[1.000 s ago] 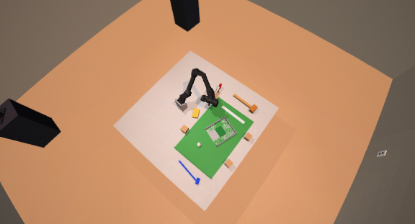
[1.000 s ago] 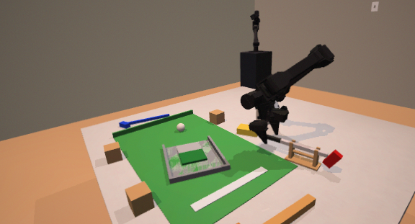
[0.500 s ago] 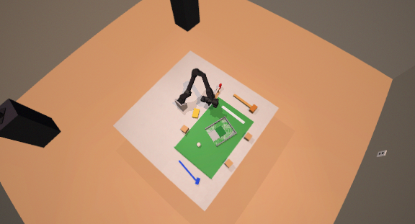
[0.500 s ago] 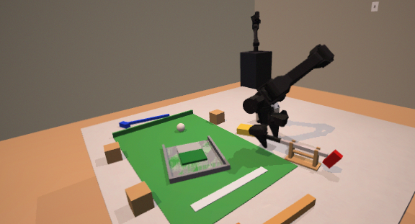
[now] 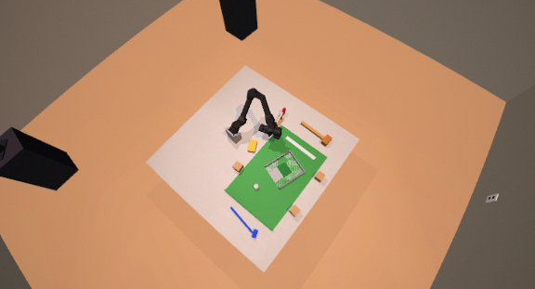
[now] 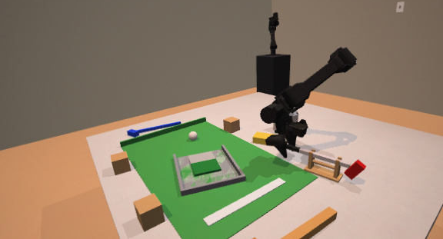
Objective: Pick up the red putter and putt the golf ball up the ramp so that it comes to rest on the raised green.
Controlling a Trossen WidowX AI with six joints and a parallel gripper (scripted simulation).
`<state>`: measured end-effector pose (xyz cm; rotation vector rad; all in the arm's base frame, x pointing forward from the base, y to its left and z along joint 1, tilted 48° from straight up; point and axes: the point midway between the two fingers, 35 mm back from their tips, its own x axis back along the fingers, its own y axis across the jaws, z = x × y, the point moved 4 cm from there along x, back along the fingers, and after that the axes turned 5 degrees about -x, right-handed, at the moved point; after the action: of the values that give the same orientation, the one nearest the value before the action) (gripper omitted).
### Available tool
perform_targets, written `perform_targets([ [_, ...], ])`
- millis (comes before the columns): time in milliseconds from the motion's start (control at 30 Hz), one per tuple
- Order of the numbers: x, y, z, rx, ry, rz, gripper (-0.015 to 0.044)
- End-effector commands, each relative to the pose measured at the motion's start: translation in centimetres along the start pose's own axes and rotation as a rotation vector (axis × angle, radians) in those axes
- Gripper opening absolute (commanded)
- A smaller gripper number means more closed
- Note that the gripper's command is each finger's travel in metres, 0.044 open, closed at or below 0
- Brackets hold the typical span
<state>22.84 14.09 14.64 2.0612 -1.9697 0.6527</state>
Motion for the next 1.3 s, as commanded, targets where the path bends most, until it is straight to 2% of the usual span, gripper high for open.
perform_targets([
  [0,0.0,0.0,0.0,0.002,0.0,0.0,0.0177],
  [200,0.0,0.0,0.0,0.002,0.0,0.0,0.002],
  [300,0.0,0.0,0.0,0.002,0.0,0.0,0.0],
  [567,0.9,-0.2,0.0,0.003,0.009,0.0,0.0],
  [1267,8.7,0.0,-2.1,-0.001,0.012,-0.004,0.0],
])
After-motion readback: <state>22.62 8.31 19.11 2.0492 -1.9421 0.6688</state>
